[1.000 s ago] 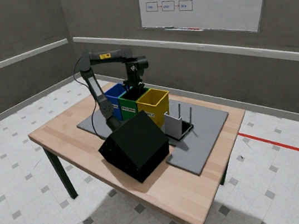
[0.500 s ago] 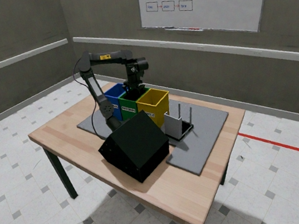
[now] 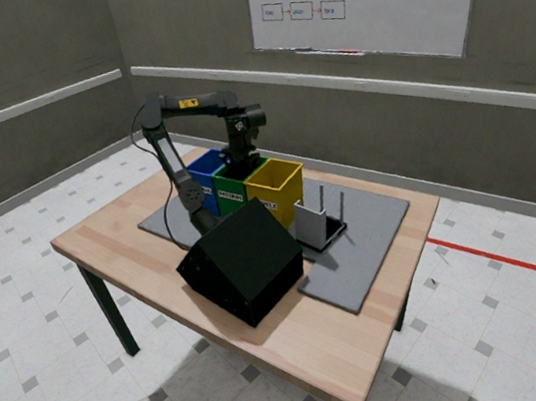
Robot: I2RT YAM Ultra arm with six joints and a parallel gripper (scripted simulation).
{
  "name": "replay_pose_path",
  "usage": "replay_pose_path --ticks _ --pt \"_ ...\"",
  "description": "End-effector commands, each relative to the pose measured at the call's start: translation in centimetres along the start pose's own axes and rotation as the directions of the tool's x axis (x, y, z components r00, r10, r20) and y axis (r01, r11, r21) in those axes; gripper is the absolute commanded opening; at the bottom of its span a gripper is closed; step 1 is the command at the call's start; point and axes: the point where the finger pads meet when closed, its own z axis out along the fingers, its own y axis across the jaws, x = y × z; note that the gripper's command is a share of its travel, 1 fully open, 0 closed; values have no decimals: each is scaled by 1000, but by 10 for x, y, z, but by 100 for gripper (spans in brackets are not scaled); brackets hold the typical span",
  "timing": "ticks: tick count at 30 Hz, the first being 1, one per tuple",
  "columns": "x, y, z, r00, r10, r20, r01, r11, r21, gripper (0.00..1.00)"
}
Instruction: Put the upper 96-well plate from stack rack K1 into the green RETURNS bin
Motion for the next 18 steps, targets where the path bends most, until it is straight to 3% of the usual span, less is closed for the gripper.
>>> replay_pose_path --ticks 1,4,5,9,10,11,18 --pt "-9 2 -11 998 -22 59 21 1000 14 0" --pt "-7 1 -10 998 -19 56 18 1000 12 0" --pt "-4 0 -5 1000 -7 26 7 1000 5 0" --pt "-4 1 -8 999 -13 51 12 1000 8 0" --pt "-3 0 -5 1000 -7 26 7 1000 5 99" --pt "-4 1 -8 999 -13 51 12 1000 8 99" --pt "-4 1 -8 999 -12 50 11 1000 7 99"
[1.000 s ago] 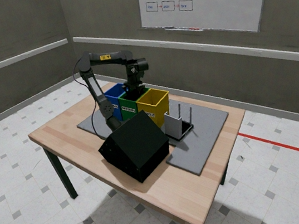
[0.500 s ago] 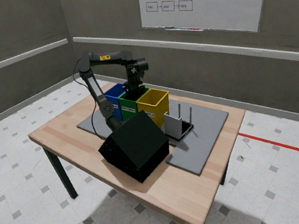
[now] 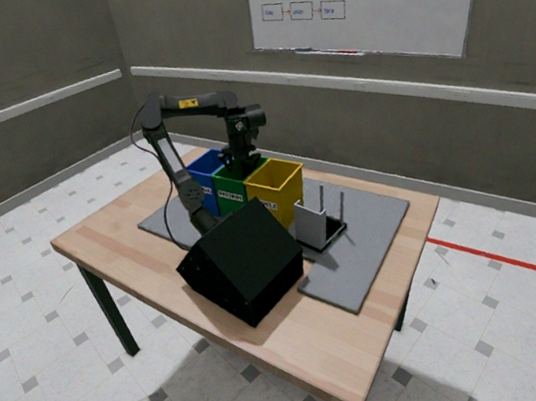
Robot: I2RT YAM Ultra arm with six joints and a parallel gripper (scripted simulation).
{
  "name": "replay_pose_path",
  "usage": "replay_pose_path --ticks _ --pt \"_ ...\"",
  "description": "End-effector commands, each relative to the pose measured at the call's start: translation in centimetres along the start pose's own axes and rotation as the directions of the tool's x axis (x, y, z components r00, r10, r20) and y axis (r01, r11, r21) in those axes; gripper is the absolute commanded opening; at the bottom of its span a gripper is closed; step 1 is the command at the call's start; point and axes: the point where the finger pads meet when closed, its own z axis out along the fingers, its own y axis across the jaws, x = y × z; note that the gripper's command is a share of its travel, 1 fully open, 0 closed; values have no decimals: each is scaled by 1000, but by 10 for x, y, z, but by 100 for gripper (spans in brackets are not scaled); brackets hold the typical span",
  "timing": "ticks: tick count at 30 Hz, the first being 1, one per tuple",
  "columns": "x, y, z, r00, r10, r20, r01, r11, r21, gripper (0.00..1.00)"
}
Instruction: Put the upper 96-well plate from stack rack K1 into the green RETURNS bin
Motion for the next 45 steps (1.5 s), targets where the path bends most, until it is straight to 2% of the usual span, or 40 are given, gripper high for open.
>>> replay_pose_path --ticks 1,12,13,27,29,35,45 --pt "-4 1 -8 999 -8 50 7 1000 7 99" --pt "-4 1 -8 999 -8 50 7 1000 7 99" --pt "-4 1 -8 999 -8 50 7 1000 7 82" --pt "-4 1 -8 999 -8 49 7 1000 7 82" --pt "-7 5 -17 998 -23 51 22 1000 12 82" --pt "-5 -3 -19 1000 2 26 -2 1000 7 82" --pt "-4 -3 -36 1000 1 25 -2 1000 9 82"
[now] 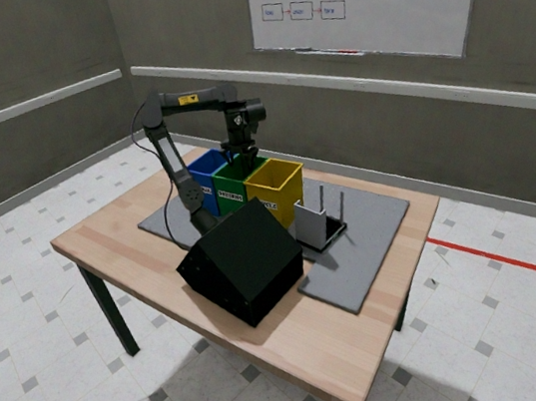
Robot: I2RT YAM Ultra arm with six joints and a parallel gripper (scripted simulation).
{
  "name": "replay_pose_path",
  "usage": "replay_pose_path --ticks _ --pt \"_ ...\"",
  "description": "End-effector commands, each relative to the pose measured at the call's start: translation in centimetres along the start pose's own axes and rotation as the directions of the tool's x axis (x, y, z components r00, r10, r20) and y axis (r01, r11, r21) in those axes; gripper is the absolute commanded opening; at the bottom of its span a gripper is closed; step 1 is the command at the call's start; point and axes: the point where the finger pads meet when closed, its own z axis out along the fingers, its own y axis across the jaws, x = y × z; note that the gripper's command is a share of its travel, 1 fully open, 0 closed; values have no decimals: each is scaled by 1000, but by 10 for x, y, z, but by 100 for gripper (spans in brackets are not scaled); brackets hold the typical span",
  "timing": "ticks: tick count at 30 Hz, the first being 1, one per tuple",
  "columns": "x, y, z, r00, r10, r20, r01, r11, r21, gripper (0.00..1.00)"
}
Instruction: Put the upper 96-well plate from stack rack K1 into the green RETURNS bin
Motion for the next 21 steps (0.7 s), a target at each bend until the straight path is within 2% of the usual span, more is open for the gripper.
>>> replay_pose_path --ticks 1,13,21 --pt "-3 -2 -18 1000 -3 24 3 1000 8 82" --pt "-4 -5 -34 1000 -7 27 7 1000 11 82" --pt "-5 -4 -34 999 -7 32 7 1000 6 82"
